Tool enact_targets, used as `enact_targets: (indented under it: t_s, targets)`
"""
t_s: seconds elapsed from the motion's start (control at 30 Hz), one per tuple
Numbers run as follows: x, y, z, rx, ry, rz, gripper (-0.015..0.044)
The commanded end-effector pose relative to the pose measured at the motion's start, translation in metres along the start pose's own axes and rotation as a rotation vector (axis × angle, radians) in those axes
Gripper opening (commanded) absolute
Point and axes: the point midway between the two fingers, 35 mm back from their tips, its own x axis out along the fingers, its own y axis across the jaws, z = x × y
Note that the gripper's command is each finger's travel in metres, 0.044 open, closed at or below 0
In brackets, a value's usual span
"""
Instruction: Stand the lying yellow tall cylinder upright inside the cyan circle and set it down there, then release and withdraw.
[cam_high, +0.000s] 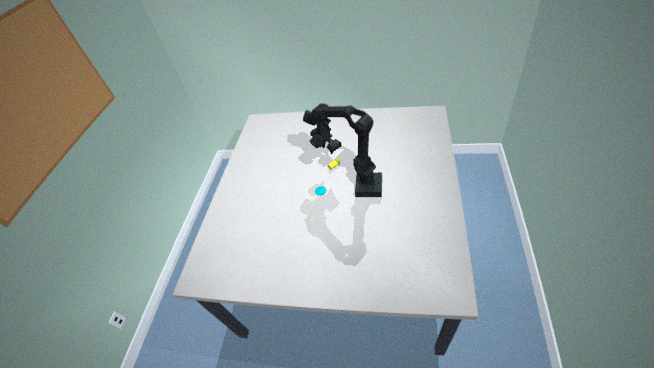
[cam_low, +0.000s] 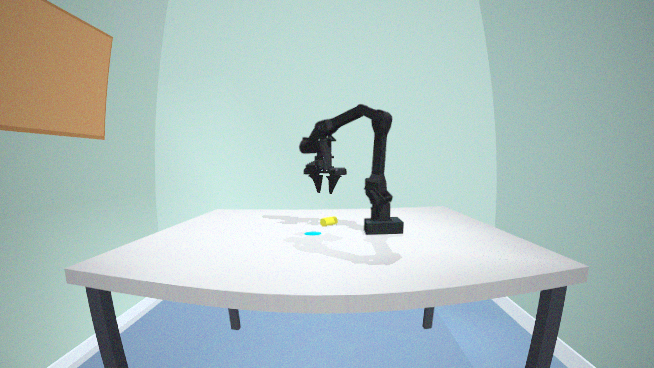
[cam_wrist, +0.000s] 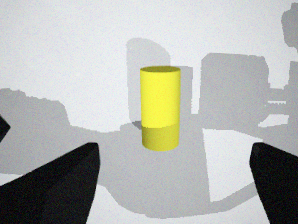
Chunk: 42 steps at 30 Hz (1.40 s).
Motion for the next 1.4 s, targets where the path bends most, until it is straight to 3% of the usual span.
enact_targets:
  t_s: [0.0,0.17,0.27,0.4,0.67,1.37]
  targets:
    - [0.013,0.000,0.002,-0.019,-0.004,0.011,0.0309]
    - [0.091,-0.001,0.003,-0.019,-0.004,0.011,0.0309]
    - [0.113,0.004,0.002,-0.019,-0.003,0.011,0.0309]
    - [0.113,0.004,0.002,-0.019,-0.003,0.011,0.0309]
    - [0.113,0.004,0.002,-0.019,-0.003,0.011,0.0105]
    - [0.064,-0.004,0.003,-0.019,-0.004,0.010,0.0105]
